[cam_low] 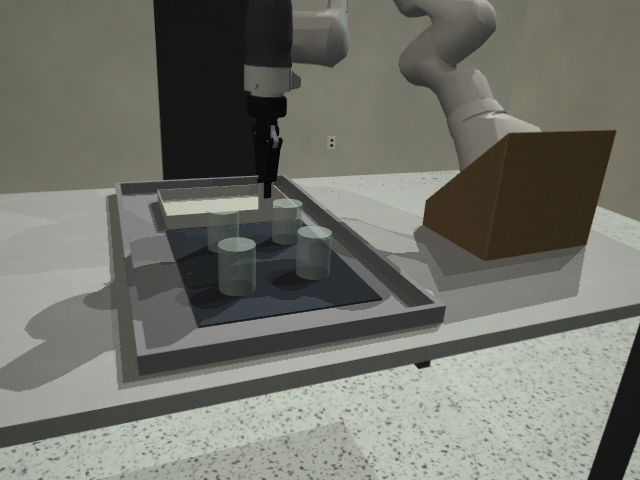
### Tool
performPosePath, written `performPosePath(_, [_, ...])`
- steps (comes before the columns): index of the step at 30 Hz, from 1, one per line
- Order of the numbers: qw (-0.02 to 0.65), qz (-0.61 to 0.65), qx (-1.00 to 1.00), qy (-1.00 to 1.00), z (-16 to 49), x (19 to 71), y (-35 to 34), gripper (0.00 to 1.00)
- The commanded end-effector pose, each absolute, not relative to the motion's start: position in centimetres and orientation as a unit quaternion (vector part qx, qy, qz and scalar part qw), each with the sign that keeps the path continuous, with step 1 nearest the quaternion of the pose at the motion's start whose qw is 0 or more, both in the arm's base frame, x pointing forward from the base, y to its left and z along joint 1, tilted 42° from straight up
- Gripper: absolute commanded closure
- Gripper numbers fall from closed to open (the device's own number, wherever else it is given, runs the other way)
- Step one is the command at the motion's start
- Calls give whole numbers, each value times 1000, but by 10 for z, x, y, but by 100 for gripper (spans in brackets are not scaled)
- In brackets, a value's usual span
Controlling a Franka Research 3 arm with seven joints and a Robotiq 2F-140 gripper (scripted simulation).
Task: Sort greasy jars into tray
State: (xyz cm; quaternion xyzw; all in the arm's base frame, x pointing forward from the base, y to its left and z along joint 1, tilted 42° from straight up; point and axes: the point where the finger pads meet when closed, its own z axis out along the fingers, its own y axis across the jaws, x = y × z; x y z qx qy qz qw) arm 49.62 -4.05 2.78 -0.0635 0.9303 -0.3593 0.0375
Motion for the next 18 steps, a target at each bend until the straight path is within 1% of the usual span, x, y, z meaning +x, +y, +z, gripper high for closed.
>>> performPosePath(1, [40, -358, -63, 931, 28, 496, -39, 100])
performPosePath(18, [40, -358, -63, 931, 28, 494, -40, 100])
